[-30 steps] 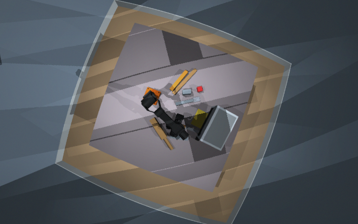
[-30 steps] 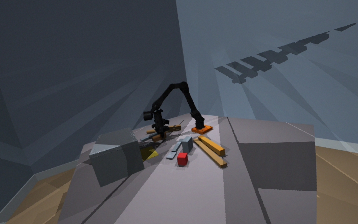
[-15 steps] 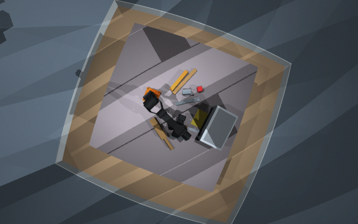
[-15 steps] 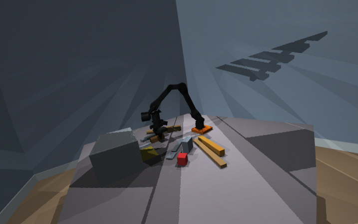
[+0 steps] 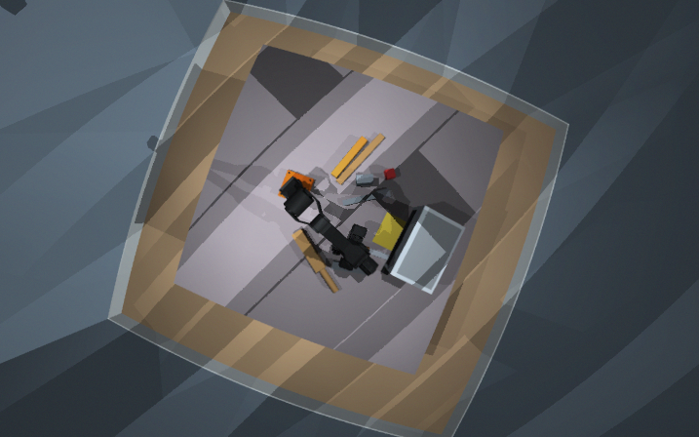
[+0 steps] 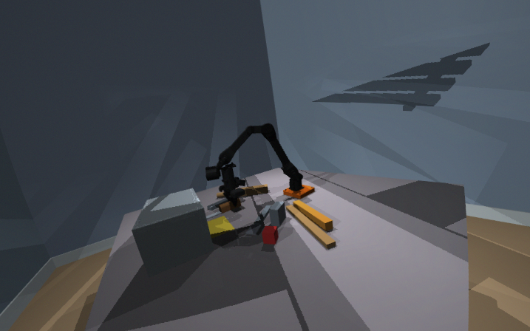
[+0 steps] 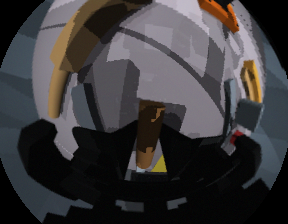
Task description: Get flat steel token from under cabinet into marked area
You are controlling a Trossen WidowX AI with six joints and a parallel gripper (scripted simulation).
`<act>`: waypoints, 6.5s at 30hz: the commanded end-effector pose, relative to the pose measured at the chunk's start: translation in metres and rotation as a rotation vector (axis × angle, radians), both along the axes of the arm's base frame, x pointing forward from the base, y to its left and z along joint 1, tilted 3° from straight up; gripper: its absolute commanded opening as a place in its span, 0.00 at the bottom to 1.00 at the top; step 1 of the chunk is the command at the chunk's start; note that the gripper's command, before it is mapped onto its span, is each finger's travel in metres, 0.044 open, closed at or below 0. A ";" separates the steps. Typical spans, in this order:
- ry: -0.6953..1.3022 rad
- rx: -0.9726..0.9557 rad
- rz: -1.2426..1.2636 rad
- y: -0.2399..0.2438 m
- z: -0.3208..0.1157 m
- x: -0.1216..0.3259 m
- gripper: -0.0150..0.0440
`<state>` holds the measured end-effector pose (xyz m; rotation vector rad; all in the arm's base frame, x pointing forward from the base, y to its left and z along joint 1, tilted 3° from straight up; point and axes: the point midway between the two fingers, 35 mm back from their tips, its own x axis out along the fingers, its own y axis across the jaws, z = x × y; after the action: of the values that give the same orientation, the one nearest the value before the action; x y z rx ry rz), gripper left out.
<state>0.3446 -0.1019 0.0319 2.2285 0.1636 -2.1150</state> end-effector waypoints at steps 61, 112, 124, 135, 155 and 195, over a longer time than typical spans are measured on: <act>-0.007 -0.001 -0.002 0.009 0.005 0.062 0.25; -0.006 0.001 -0.002 0.036 0.003 0.052 0.25; -0.005 0.001 -0.002 0.034 0.002 0.041 0.25; -0.005 0.001 -0.002 0.033 0.002 0.030 0.25; -0.003 0.001 -0.002 0.029 0.000 0.011 0.25; 0.000 0.000 -0.002 0.022 -0.003 -0.033 0.25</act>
<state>0.3169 -0.0793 0.0301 2.2300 0.1558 -2.1156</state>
